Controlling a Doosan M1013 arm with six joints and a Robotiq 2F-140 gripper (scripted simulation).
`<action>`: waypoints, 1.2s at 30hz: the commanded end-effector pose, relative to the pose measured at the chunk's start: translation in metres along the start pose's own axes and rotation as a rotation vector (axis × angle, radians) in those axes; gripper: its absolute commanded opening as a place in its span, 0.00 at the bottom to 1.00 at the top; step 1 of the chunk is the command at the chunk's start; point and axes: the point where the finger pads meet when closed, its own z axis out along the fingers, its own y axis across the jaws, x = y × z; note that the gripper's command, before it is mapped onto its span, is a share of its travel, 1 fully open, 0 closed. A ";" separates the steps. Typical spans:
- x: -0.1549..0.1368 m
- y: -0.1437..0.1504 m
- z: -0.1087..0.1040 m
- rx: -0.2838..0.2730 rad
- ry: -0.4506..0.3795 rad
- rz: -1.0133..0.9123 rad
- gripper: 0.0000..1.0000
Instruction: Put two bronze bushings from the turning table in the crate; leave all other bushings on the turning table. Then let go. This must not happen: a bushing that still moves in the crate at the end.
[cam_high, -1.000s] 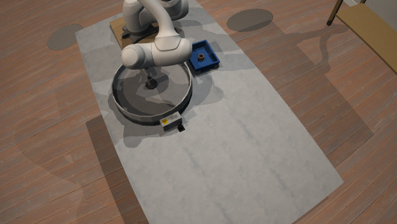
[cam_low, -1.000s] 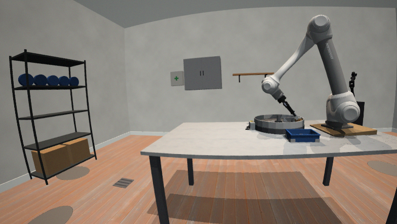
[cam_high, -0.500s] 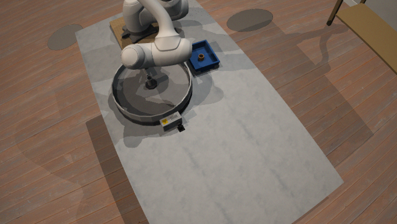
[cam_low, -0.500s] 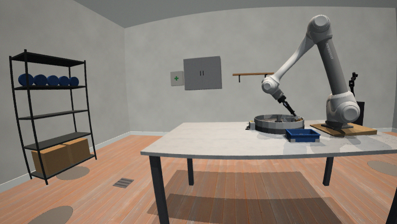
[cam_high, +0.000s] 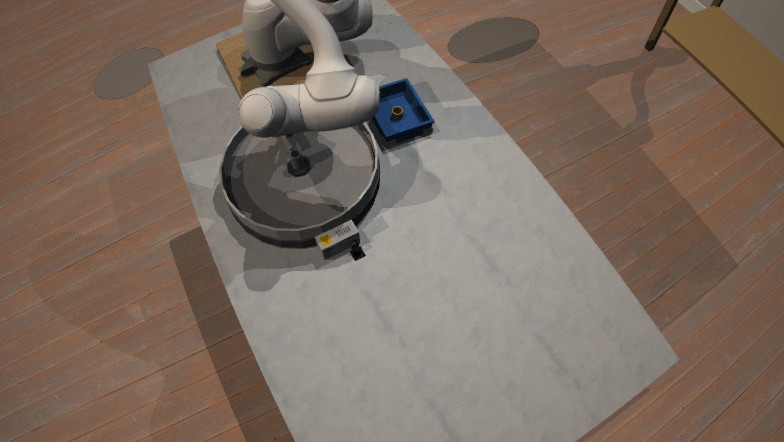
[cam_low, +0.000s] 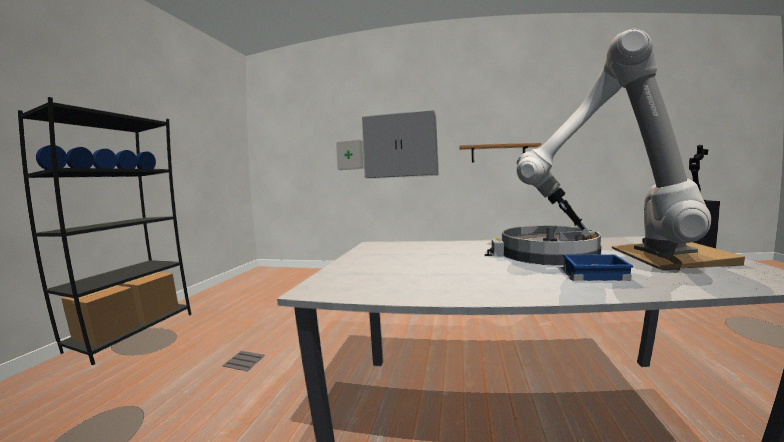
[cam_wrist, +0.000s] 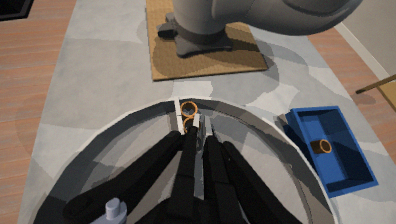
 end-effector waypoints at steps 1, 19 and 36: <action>0.000 0.000 0.000 0.000 0.000 0.000 0.06; 0.000 0.000 0.000 0.000 0.000 0.000 0.00; 0.000 0.000 0.000 0.000 0.000 0.000 0.00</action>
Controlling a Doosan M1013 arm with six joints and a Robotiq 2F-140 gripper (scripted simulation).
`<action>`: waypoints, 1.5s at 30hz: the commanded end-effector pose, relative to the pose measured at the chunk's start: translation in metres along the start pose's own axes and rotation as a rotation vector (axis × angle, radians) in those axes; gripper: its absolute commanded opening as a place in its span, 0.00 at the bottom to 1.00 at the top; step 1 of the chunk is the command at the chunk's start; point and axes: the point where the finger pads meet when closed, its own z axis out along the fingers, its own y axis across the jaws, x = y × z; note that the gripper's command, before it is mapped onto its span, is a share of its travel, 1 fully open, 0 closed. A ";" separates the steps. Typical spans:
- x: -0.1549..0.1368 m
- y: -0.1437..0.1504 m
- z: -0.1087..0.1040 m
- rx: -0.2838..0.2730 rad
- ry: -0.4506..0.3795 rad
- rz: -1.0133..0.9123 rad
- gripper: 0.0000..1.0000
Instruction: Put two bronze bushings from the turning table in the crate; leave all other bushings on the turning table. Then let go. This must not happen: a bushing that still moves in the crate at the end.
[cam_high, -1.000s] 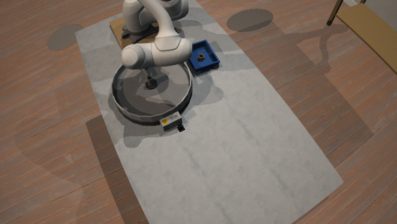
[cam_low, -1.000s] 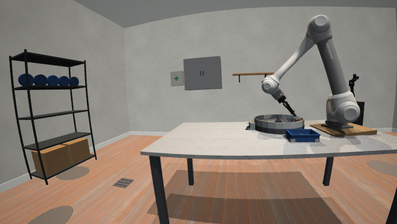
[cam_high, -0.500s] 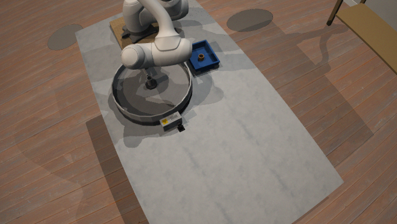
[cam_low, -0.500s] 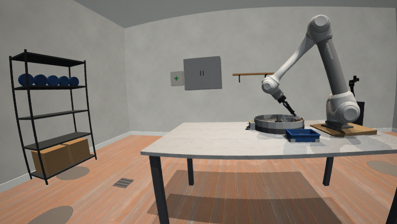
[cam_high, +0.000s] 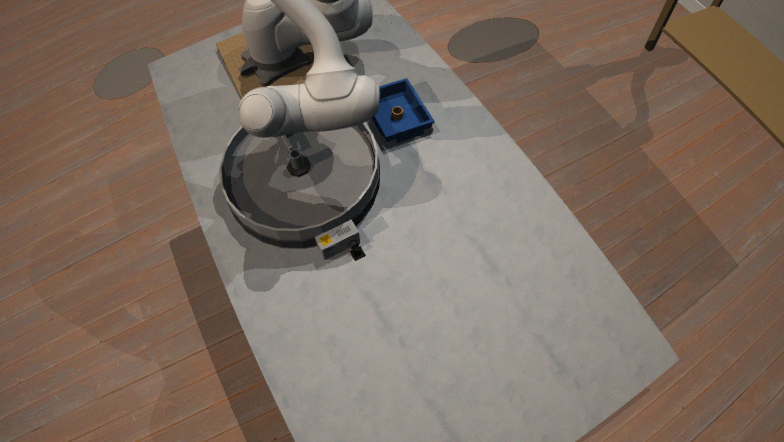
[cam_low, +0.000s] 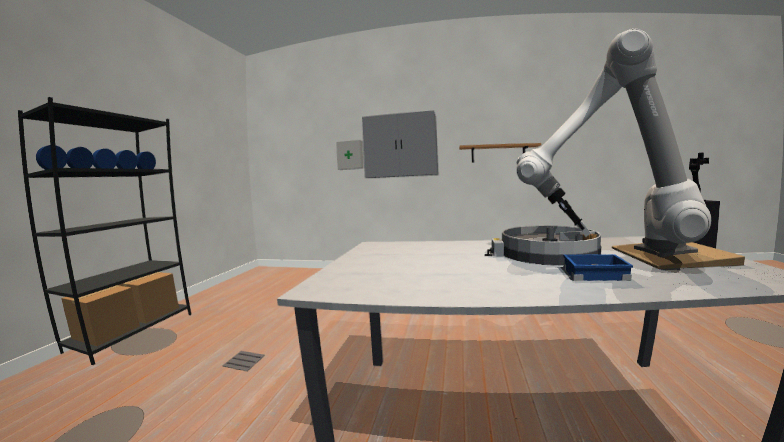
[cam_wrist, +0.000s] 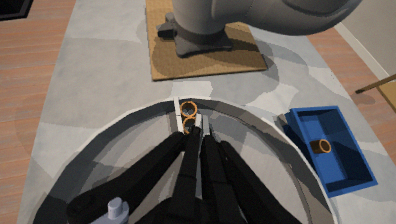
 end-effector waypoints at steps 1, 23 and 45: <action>0.000 -0.001 0.000 0.001 0.000 0.000 0.00; 0.013 -0.001 -0.015 0.001 0.000 0.000 0.00; 0.056 -0.001 -0.067 0.001 0.000 0.000 0.00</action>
